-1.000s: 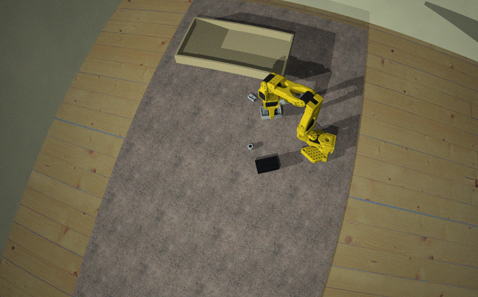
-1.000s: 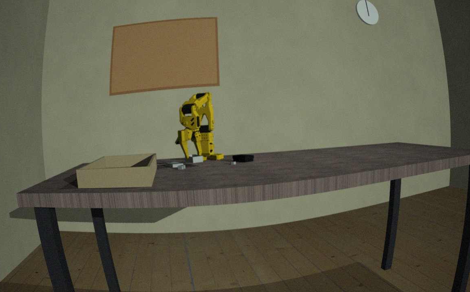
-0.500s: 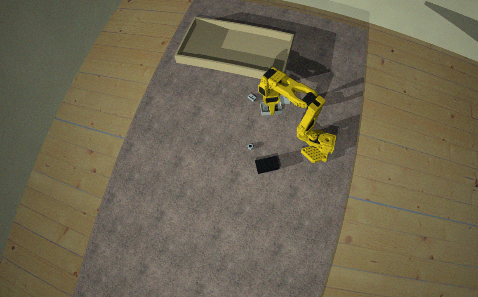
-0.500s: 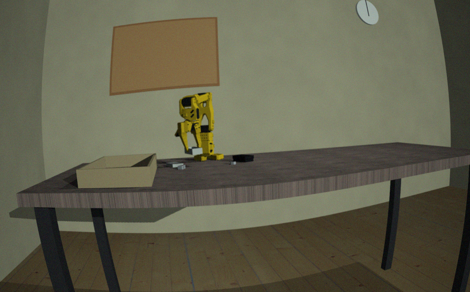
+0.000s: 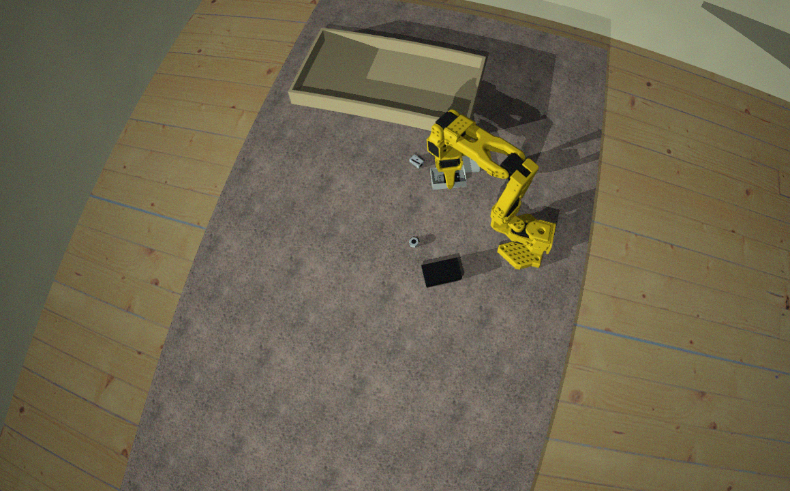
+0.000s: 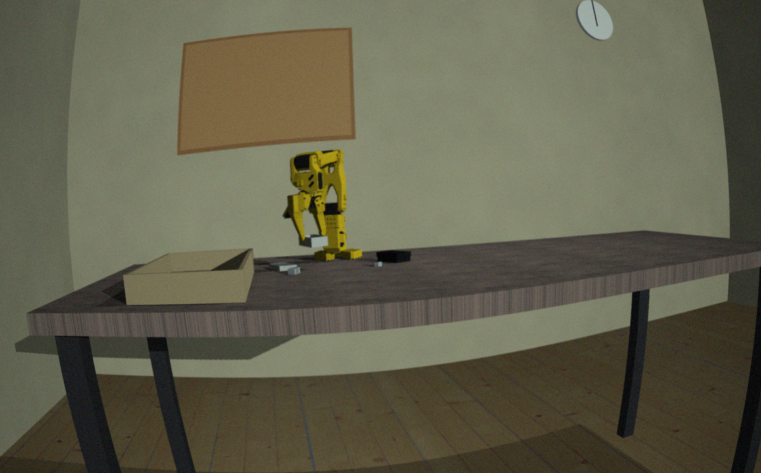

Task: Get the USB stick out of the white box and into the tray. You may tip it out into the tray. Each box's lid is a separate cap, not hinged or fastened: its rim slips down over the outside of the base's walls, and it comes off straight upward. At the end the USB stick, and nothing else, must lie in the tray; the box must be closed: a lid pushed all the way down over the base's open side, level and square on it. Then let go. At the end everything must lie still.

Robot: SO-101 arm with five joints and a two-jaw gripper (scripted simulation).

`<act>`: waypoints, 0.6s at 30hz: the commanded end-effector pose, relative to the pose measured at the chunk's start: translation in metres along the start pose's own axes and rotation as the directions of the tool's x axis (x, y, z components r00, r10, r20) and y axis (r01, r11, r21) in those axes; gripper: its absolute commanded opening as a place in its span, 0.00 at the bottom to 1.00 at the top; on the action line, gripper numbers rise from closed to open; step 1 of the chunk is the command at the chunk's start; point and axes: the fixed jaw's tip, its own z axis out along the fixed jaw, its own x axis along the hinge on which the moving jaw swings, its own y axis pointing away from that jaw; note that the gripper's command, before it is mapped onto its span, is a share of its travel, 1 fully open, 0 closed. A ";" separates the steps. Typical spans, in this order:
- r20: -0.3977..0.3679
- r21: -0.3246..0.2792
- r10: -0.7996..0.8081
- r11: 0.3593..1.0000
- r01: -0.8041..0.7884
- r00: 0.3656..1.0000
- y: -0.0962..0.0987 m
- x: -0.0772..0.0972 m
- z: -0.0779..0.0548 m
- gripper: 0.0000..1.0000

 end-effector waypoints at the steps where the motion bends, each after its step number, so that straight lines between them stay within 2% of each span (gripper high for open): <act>1: -0.039 -0.042 0.002 0.999 -0.004 0.999 0.002 0.004 -0.011 0.21; 18: -0.039 -0.042 0.002 0.999 -0.004 0.999 0.003 0.005 -0.013 0.21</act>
